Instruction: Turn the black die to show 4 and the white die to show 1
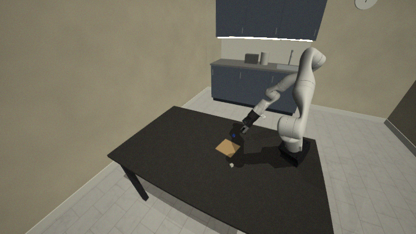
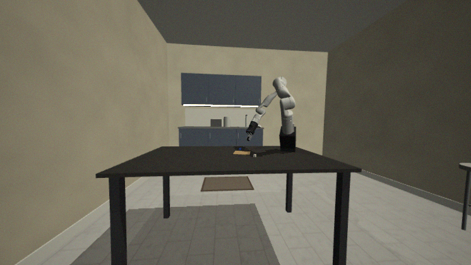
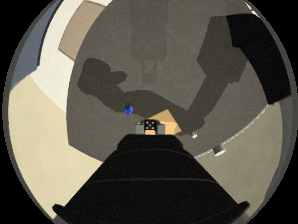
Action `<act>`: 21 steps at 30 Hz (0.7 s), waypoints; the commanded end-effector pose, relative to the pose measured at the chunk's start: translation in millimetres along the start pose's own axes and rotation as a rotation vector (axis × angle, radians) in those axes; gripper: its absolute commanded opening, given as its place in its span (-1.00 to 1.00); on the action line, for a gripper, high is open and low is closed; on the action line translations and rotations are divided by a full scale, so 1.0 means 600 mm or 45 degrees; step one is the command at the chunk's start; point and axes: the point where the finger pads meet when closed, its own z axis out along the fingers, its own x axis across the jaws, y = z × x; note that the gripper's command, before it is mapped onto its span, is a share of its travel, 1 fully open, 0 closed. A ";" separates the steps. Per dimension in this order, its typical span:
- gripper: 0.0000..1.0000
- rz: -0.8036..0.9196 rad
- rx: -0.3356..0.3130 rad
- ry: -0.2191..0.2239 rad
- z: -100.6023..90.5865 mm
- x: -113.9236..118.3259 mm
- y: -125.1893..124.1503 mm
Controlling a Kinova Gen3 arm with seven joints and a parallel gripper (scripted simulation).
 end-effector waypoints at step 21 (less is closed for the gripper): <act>-0.19 0.058 -0.522 -0.048 0.000 -0.003 -0.017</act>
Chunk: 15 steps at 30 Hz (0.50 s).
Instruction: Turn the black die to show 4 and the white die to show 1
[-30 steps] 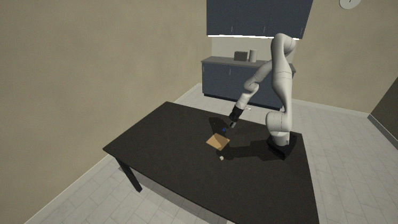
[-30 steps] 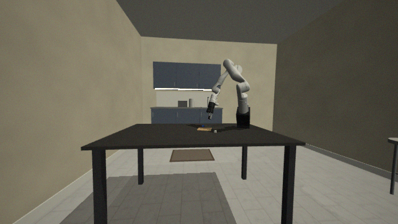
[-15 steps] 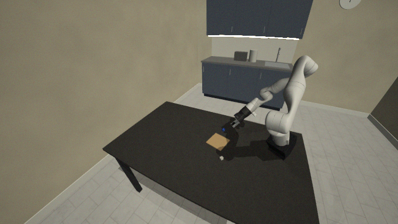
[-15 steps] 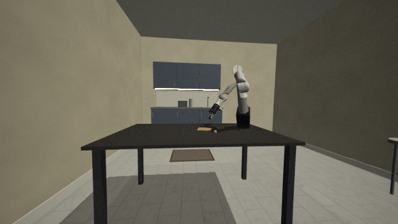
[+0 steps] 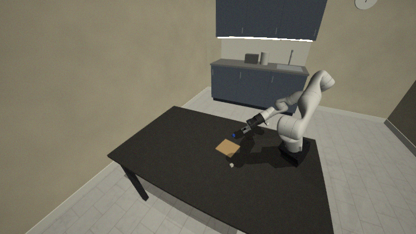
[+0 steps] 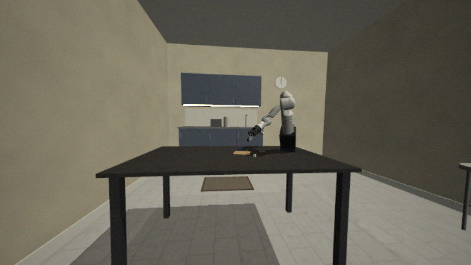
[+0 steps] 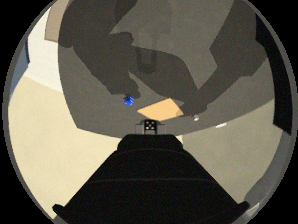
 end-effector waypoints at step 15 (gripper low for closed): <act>-0.19 0.009 -0.007 0.002 0.017 -0.001 -0.030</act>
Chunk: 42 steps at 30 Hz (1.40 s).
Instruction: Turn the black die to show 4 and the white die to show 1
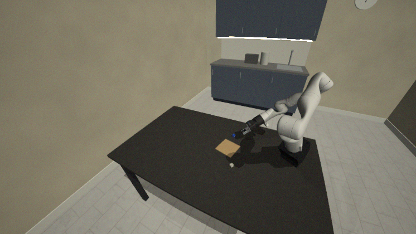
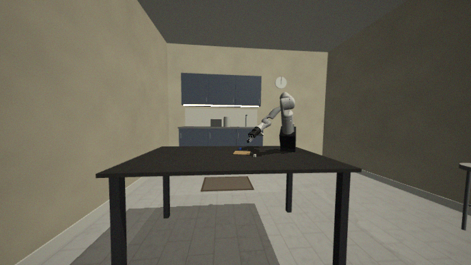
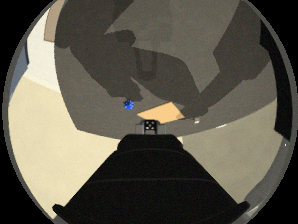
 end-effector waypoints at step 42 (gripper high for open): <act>-0.19 0.006 -0.007 0.003 0.050 0.000 -0.091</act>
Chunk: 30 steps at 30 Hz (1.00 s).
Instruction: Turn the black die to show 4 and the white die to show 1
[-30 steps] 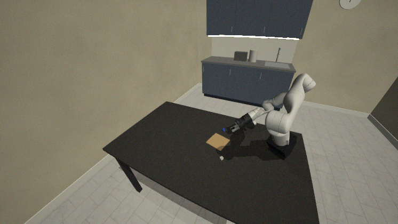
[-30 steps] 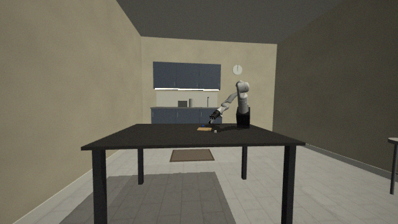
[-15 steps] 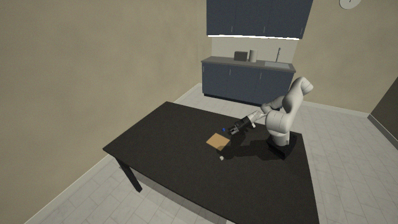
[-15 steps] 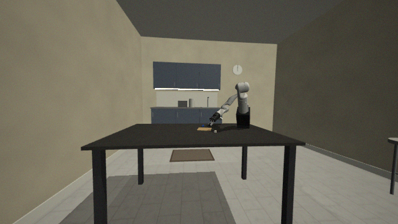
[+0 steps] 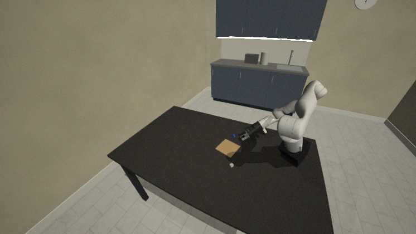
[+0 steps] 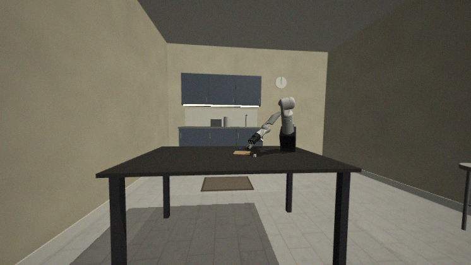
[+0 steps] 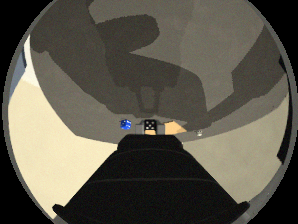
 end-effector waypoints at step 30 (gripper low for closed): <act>-0.19 -0.001 0.000 -0.001 0.002 -0.001 -0.004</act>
